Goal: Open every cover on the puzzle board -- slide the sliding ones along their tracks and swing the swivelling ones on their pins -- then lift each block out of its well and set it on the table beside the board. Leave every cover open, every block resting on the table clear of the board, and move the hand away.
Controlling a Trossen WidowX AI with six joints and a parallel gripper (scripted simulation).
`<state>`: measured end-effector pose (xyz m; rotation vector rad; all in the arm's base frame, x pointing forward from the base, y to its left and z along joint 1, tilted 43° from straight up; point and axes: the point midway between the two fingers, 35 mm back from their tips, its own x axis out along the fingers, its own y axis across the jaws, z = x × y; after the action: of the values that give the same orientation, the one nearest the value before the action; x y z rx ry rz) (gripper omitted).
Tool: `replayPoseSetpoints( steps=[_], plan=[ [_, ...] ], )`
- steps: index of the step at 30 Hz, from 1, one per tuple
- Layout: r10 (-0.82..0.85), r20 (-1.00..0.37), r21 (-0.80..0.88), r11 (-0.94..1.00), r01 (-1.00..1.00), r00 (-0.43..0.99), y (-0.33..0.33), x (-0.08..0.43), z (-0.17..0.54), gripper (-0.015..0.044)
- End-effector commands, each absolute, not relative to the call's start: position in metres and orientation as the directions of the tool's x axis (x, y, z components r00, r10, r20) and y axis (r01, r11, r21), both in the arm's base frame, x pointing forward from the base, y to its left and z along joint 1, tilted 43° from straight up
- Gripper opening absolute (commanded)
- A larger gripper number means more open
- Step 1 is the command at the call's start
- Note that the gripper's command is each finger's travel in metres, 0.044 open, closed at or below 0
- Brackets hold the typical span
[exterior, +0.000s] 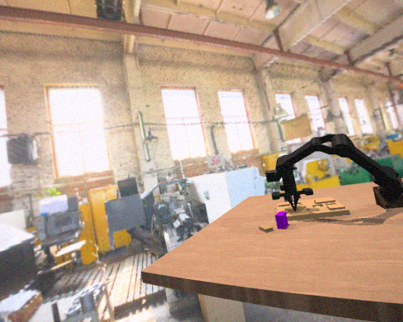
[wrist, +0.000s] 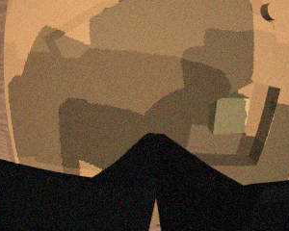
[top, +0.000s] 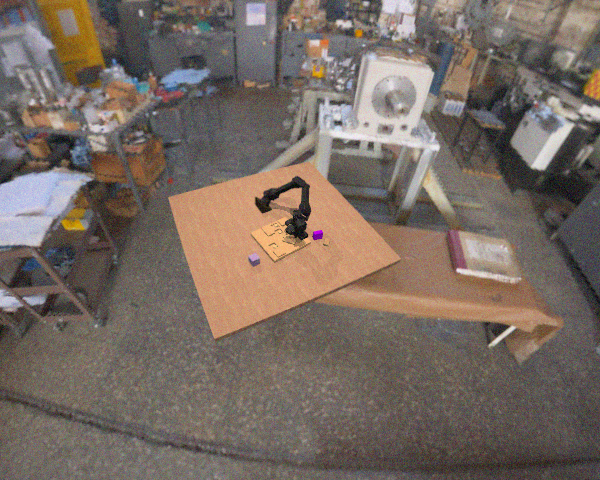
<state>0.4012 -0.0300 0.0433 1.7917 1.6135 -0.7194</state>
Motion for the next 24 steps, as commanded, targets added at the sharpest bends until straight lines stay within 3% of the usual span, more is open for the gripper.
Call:
replayPoseSetpoints(
  steps=[1, 24],
  plan=[
    [0.663, -0.741, 0.084, -0.067, 0.994, 0.107, -0.031, 0.405, 0.042, 0.0000],
    [0.662, -0.741, 0.086, -0.067, 0.994, 0.108, -0.046, 0.423, 0.032, 0.0000]
  ],
)
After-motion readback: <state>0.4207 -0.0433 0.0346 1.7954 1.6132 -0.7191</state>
